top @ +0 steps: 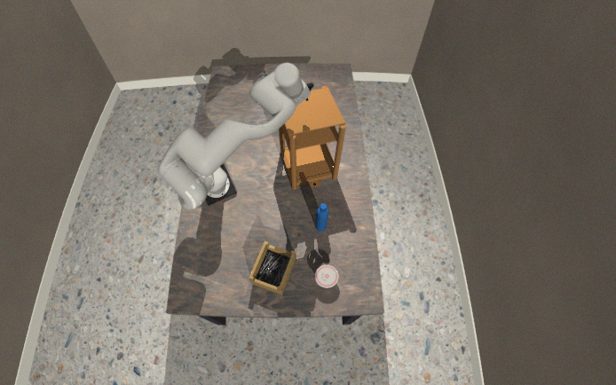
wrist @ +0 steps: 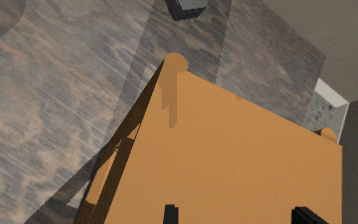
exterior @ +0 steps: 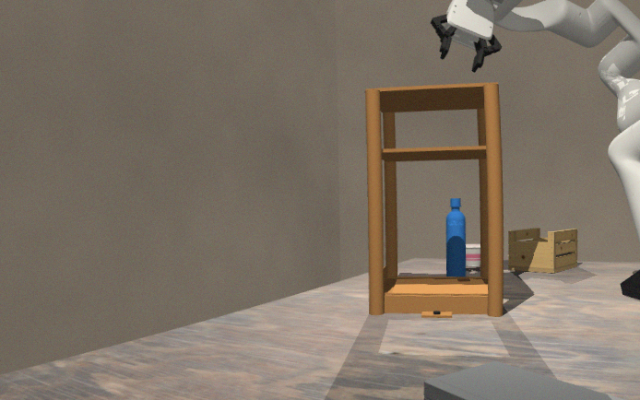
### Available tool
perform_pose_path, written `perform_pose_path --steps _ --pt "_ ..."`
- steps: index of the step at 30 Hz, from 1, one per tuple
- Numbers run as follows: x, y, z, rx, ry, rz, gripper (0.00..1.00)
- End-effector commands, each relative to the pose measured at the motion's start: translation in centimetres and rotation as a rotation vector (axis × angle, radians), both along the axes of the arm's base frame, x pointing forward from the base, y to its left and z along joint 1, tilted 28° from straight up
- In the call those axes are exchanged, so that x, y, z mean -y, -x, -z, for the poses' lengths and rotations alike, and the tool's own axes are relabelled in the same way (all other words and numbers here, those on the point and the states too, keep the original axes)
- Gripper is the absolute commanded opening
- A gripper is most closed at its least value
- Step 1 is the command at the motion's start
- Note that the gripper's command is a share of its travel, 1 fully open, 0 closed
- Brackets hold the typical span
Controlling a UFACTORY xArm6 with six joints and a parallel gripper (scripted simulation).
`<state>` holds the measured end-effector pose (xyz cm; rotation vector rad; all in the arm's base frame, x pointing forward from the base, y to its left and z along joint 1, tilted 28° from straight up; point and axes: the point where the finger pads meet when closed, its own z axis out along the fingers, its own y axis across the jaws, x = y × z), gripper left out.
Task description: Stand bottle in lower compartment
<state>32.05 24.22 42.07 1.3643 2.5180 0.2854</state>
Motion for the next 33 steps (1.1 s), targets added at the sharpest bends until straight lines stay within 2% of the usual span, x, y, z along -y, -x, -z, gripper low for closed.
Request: perform_pose_path --steps 1,13,15,30,32,33 --pt "-2.2 1.6 -0.1 -0.005 -0.03 -0.036 0.71" --pt "-8.7 8.6 -0.2 -0.053 -0.128 -0.166 0.71" --pt "-8.7 8.6 -0.2 -0.053 -0.128 -0.166 0.71" --pt "-14.8 20.5 -0.6 -0.16 -0.243 -0.342 0.71" --pt "-14.8 20.5 -0.6 -0.16 -0.243 -0.342 0.71" --pt "-15.0 21.4 -0.6 -0.17 -0.25 -0.354 0.71"
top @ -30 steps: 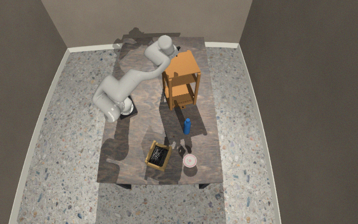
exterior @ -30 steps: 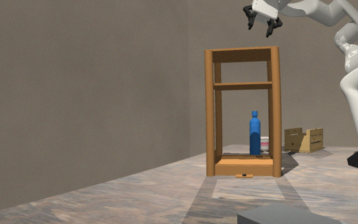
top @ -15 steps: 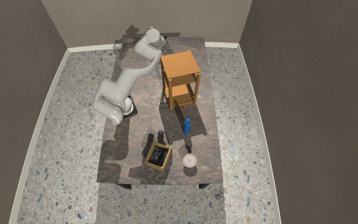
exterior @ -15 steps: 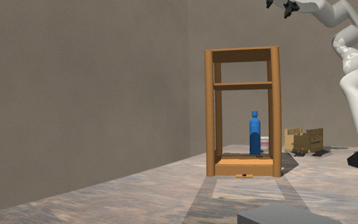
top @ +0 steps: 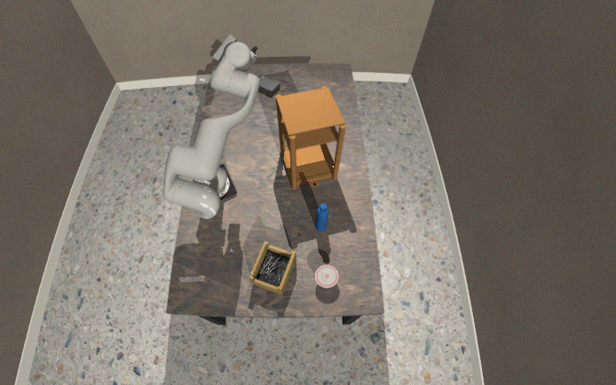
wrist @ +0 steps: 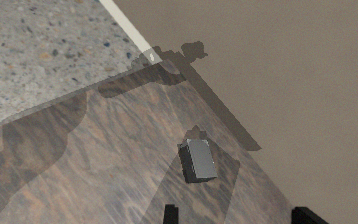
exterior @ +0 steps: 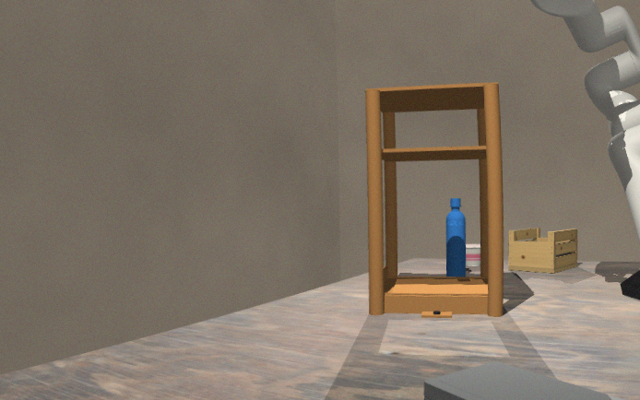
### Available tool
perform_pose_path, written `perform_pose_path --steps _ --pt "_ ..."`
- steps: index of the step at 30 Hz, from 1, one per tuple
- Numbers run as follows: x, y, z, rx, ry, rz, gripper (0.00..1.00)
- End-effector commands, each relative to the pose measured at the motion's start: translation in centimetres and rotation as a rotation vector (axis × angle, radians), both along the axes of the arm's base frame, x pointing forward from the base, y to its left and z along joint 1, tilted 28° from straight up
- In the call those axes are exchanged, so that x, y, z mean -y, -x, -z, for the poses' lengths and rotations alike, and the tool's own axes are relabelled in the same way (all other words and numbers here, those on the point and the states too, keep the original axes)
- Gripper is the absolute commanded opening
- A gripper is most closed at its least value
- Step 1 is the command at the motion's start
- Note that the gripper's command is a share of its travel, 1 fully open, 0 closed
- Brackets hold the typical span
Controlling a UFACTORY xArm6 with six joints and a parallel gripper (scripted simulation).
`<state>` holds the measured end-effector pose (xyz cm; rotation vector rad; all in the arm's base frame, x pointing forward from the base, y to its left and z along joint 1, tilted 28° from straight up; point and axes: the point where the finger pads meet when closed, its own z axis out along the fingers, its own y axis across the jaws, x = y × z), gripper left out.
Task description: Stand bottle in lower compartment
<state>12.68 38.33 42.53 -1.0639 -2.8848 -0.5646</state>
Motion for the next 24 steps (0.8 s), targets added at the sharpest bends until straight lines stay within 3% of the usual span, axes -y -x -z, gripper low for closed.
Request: perform_pose_path --steps 1,12,14,16,24 --pt "-1.2 2.9 -0.2 -0.025 -0.025 -0.038 0.71" --pt "-2.6 13.6 -0.8 -0.139 -0.08 -0.18 0.71" --pt "-2.6 15.6 -0.9 -0.162 -0.086 -0.207 0.71" --pt "-2.6 15.6 -0.9 -0.162 -0.086 -0.207 0.71" --pt "-1.4 23.8 -1.4 -0.264 -0.101 -0.313 0.71"
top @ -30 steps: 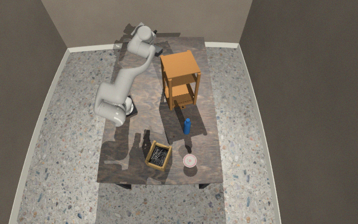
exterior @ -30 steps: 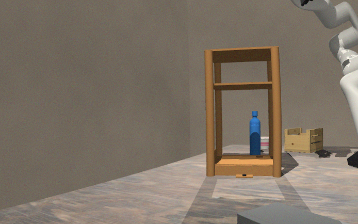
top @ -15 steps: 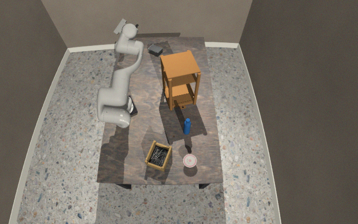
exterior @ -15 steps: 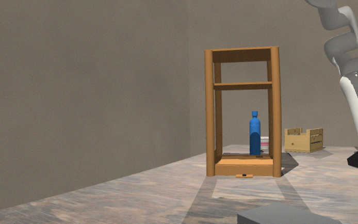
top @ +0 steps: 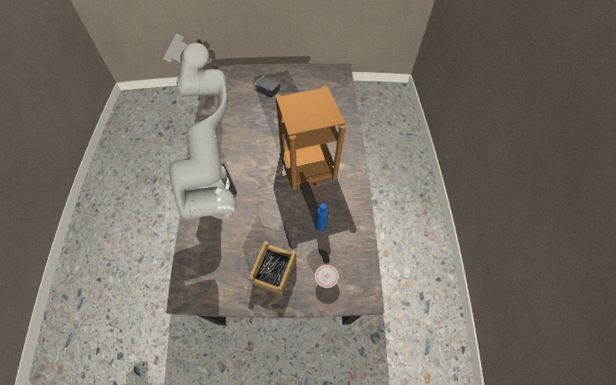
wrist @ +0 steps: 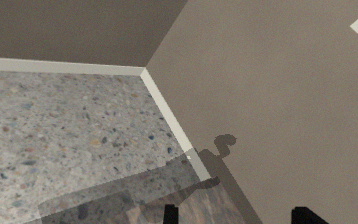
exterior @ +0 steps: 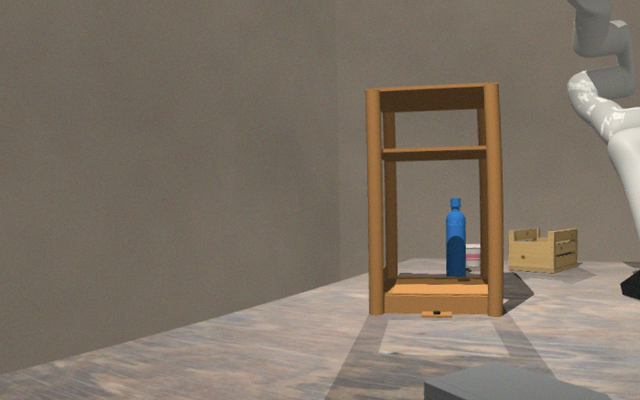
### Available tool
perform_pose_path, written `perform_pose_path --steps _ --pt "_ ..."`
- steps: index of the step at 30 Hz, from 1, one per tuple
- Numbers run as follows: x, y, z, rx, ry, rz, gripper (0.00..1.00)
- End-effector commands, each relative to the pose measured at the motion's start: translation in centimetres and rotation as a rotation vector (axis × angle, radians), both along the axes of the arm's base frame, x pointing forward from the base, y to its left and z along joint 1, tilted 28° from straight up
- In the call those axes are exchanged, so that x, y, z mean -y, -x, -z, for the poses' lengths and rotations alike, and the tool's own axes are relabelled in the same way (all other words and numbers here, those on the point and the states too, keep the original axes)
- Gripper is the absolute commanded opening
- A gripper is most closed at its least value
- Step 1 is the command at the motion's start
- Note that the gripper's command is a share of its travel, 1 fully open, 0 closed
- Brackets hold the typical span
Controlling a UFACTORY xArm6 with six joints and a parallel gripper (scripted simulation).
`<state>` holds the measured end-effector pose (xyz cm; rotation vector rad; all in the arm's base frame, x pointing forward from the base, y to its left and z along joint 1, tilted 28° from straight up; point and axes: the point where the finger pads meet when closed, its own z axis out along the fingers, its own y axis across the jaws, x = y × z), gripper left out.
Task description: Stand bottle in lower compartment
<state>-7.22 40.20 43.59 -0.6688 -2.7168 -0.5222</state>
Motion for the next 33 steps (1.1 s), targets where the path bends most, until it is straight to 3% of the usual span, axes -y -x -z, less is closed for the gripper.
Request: perform_pose_path --steps 1,7,9,11,24,26,33 --pt "0.8 5.0 -0.5 -0.057 -0.01 -0.063 0.71" --pt "3.0 11.0 -0.9 -0.135 -0.004 -0.147 0.71" --pt "3.0 11.0 -0.9 -0.135 -0.004 -0.147 0.71" --pt "3.9 12.9 -1.1 -0.162 0.002 -0.176 0.71" --pt "12.6 24.3 -2.4 -0.333 0.075 -0.361 0.71" --pt "12.6 24.3 -2.4 -0.333 0.075 -0.361 0.71" --pt "18.8 29.0 -3.2 -0.418 0.145 -0.46 0.71"
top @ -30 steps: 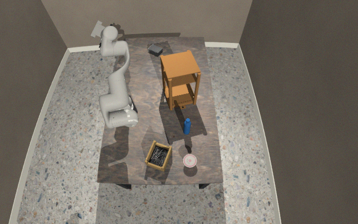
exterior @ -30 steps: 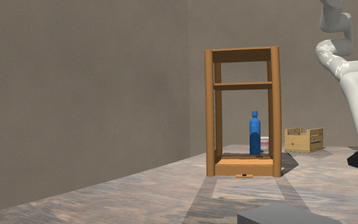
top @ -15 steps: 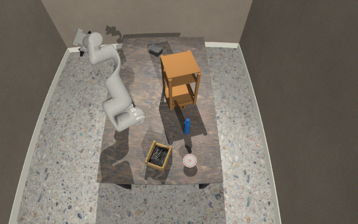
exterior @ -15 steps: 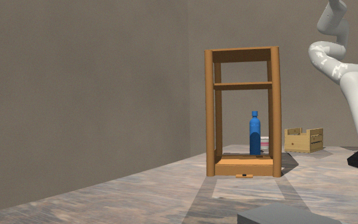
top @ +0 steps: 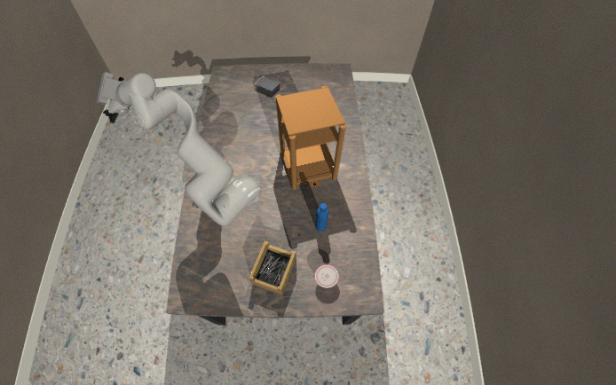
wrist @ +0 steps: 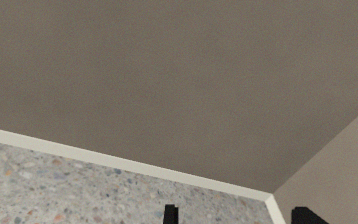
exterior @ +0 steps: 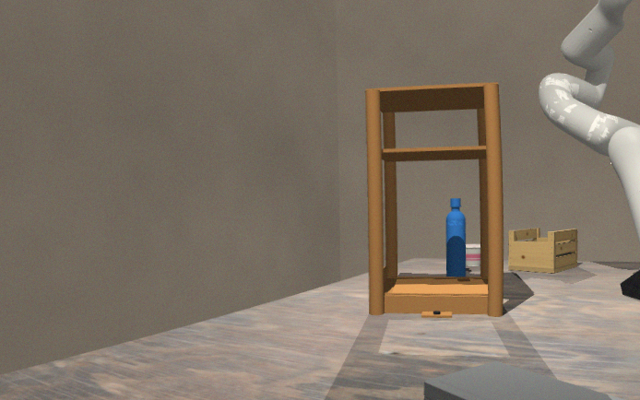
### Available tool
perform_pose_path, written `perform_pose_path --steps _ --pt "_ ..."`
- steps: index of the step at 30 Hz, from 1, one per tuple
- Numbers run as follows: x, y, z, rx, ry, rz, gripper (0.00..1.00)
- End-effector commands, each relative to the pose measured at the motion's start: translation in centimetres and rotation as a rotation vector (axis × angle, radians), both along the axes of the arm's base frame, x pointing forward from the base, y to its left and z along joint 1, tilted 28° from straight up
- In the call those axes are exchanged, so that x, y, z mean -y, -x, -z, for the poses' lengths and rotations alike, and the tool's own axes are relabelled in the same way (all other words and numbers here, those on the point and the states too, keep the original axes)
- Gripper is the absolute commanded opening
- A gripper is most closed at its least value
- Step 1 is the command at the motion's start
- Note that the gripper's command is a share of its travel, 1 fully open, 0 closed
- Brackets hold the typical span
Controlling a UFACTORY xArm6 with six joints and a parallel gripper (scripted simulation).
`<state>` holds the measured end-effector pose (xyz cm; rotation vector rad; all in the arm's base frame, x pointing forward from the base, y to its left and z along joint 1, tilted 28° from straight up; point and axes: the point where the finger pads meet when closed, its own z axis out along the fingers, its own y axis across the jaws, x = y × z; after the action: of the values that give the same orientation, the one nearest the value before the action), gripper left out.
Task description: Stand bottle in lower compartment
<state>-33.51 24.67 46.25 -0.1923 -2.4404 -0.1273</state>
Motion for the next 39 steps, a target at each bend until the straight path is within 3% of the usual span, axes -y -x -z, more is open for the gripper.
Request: perform_pose_path --steps 1,8,10,20,25,27,30,39 --pt "4.2 3.3 -0.7 -0.053 0.041 -0.068 0.71" --pt "11.3 6.6 -1.5 -0.115 0.127 -0.177 0.71" --pt "11.3 6.6 -1.5 -0.115 0.127 -0.177 0.71" --pt "22.3 8.9 -2.8 -0.175 0.277 -0.332 0.71" --pt "27.8 8.9 -3.4 -0.19 0.361 -0.408 0.71" --pt "27.8 8.9 -3.4 -0.19 0.361 -0.408 0.71" --pt "31.1 8.5 -3.8 -0.193 0.413 -0.453 0.71" --pt "40.6 5.9 -4.9 -0.177 0.578 -0.584 0.71"
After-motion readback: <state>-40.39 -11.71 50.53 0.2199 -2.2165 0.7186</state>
